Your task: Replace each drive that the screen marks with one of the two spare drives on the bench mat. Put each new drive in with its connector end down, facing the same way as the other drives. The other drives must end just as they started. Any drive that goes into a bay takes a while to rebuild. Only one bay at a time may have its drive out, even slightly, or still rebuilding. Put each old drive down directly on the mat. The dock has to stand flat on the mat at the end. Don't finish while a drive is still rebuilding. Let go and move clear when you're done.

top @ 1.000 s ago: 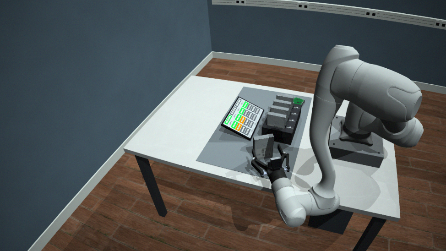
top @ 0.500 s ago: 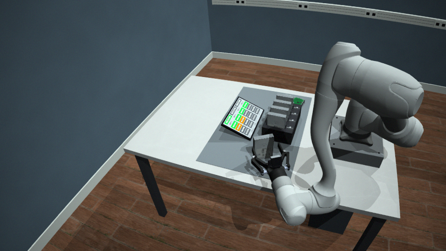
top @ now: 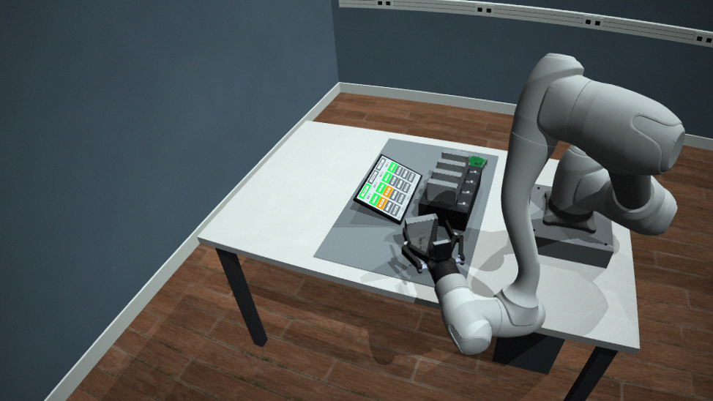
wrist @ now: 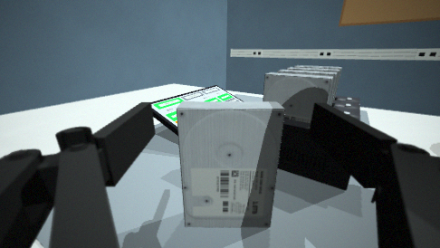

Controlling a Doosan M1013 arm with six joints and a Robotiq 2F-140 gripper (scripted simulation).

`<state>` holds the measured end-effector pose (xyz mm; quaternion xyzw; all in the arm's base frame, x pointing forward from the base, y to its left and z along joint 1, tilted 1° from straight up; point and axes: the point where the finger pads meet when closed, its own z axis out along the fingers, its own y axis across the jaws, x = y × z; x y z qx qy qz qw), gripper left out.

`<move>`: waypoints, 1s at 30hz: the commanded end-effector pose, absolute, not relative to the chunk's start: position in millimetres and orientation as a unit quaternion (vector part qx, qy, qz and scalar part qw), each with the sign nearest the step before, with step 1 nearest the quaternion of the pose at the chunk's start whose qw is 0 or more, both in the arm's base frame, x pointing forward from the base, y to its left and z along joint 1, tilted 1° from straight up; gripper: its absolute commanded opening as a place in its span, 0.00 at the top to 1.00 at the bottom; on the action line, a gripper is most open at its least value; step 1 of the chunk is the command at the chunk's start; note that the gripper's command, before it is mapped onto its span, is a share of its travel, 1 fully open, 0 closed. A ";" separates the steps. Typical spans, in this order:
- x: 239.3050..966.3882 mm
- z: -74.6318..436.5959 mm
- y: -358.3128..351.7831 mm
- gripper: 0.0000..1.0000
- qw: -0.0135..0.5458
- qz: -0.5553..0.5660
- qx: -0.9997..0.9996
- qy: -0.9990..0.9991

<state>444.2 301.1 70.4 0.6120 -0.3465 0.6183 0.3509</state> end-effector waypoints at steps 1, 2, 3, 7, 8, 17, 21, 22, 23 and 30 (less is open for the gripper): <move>444.2 80.1 301.4 0.11 0.350 0.618 0.612 -0.347; 444.2 83.2 301.4 0.11 0.350 0.618 0.612 -0.347; 444.2 86.3 301.5 0.11 0.350 0.618 0.612 -0.347; 444.1 98.8 301.6 0.11 0.350 0.618 0.612 -0.347; 444.1 101.9 301.6 0.11 0.350 0.618 0.612 -0.347; 444.0 122.5 301.8 0.11 0.350 0.618 0.612 -0.347; 444.0 132.6 301.9 0.11 0.350 0.618 0.612 -0.347; 443.9 134.9 301.9 0.11 0.350 0.618 0.612 -0.347; 443.9 137.1 301.9 0.11 0.350 0.618 0.612 -0.347; 443.9 147.4 302.0 0.11 0.350 0.618 0.612 -0.347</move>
